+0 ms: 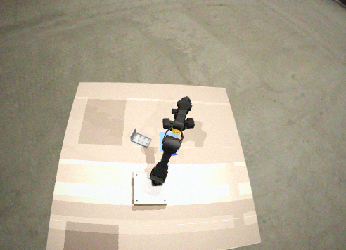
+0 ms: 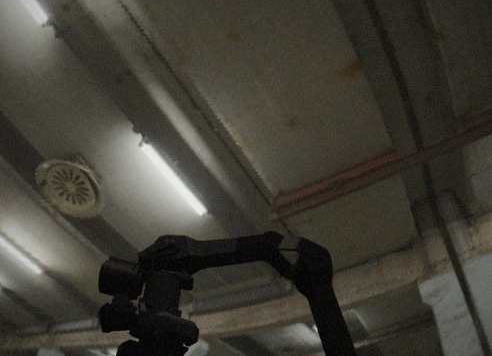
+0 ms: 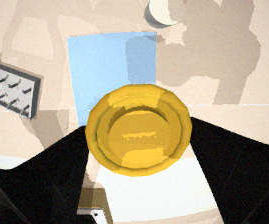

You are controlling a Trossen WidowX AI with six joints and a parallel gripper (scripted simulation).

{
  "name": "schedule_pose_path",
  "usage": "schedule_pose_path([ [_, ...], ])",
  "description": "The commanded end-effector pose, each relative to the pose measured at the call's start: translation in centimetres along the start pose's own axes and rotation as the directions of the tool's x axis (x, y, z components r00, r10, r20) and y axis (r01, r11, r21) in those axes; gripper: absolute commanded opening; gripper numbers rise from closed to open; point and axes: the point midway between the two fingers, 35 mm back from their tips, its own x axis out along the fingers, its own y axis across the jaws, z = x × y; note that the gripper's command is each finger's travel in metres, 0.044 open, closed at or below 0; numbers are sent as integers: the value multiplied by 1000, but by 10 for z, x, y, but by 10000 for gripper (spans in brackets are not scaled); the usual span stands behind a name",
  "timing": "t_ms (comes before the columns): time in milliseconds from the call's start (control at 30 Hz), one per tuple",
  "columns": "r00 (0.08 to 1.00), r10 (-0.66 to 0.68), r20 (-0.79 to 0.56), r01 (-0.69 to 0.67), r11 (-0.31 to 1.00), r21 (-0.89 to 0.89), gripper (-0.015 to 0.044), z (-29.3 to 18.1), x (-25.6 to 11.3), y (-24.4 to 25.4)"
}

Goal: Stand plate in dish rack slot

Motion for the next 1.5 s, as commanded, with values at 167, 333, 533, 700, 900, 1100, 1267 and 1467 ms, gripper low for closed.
schedule_pose_path([
  [167,1000,-5,1,5,1000,4,0,0,-32,0],
  [333,1000,-3,1,3,999,50,0,1,-33,16],
  [533,1000,3,0,-3,970,245,0,-4,-33,79],
  [700,1000,6,-1,-5,917,400,0,-18,-32,127],
  [900,1000,7,-1,-6,897,442,0,-23,-32,139],
  [1100,1000,16,-6,-12,904,428,0,-23,-30,139],
  [1267,995,86,-41,-68,942,329,0,-23,-15,141],
  [1467,982,175,-77,-156,966,207,0,-23,2,143],
])
